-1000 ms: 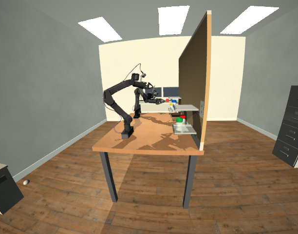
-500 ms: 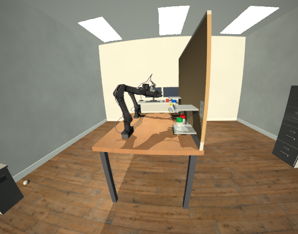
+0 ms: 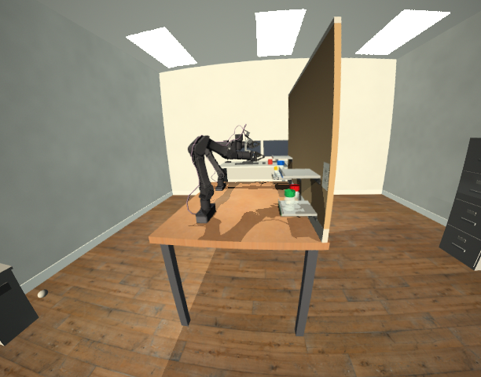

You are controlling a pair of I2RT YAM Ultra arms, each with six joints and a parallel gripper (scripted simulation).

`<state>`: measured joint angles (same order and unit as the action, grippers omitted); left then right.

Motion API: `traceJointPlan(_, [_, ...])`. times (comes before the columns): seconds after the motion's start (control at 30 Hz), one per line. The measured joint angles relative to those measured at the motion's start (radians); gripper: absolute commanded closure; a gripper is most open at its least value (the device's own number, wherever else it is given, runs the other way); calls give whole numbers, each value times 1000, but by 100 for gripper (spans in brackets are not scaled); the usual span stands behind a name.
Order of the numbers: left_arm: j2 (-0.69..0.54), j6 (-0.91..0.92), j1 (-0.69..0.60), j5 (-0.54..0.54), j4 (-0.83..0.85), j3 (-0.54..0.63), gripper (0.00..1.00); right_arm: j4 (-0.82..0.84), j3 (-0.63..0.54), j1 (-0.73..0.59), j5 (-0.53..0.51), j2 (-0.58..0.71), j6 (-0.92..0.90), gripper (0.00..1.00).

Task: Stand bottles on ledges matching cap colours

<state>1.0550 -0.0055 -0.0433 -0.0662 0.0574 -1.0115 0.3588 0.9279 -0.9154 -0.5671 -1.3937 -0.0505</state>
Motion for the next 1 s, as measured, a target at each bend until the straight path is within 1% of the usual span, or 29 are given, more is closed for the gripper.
traceJointPlan(0.17, [-1,2,31,34,-23,-17,13,24,0,0,-6,1,3,0])
traceJointPlan(0.5, [-1,3,37,50,-32,-18,13,36,0,0,-10,1,4,0])
traceJointPlan(0.53, [-1,3,37,50,-32,-18,13,36,0,0,-10,1,4,11])
traceJointPlan(0.57, [-2,3,37,53,-34,-19,13,38,0,0,-10,0,6,19])
traceJointPlan(0.73, [-2,17,37,87,-57,-19,13,61,0,0,-9,0,11,19])
traceJointPlan(0.83, [-1,47,49,156,-96,-25,13,107,1,6,0,-15,16,19])
traceJointPlan(1.0, [28,125,104,347,-193,-72,13,200,1,48,23,-117,24,19])
